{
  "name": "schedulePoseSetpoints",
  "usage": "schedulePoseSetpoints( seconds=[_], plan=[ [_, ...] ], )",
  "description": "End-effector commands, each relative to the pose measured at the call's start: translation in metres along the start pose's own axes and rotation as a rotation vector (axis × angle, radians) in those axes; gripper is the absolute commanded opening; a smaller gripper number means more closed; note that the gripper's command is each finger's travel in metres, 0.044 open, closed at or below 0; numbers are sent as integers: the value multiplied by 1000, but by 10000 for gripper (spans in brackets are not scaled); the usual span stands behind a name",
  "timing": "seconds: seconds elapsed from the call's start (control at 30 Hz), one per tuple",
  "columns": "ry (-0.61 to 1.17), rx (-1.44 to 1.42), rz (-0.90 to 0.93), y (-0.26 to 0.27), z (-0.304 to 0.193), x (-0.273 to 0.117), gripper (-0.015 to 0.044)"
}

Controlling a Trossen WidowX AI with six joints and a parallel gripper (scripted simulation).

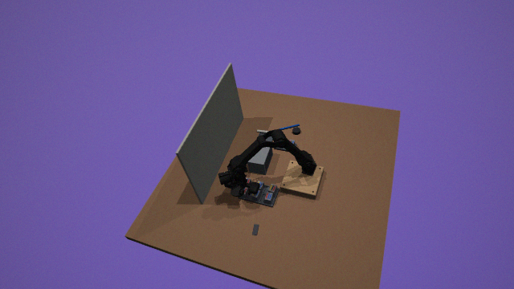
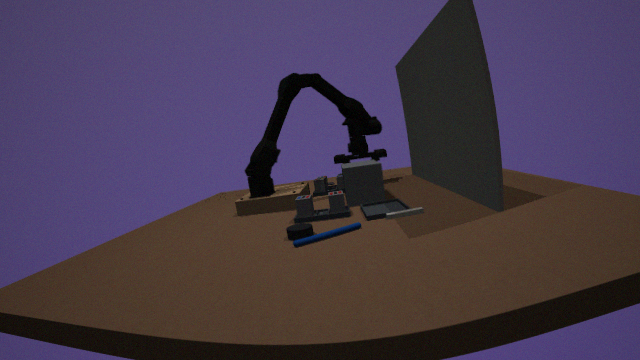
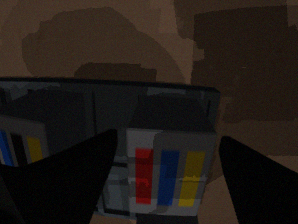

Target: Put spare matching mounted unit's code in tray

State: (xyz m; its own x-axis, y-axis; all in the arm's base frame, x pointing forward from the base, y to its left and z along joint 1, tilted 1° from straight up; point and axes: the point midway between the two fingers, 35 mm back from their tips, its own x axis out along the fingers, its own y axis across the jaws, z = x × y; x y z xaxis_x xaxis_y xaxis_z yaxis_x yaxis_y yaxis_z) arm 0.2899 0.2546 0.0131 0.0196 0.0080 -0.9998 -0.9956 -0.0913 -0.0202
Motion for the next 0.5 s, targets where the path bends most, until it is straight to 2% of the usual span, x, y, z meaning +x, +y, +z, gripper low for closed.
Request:
schedulePoseSetpoints(
  seconds=[0.0,0.17,0.37,0.47],
  plan=[
    [4,-4,6,1,-1,4,300],
    [4,-4,6,1,-1,4,300],
    [3,0,4,1,-1,3,142],
    [3,0,4,1,-1,3,123]
  ],
)
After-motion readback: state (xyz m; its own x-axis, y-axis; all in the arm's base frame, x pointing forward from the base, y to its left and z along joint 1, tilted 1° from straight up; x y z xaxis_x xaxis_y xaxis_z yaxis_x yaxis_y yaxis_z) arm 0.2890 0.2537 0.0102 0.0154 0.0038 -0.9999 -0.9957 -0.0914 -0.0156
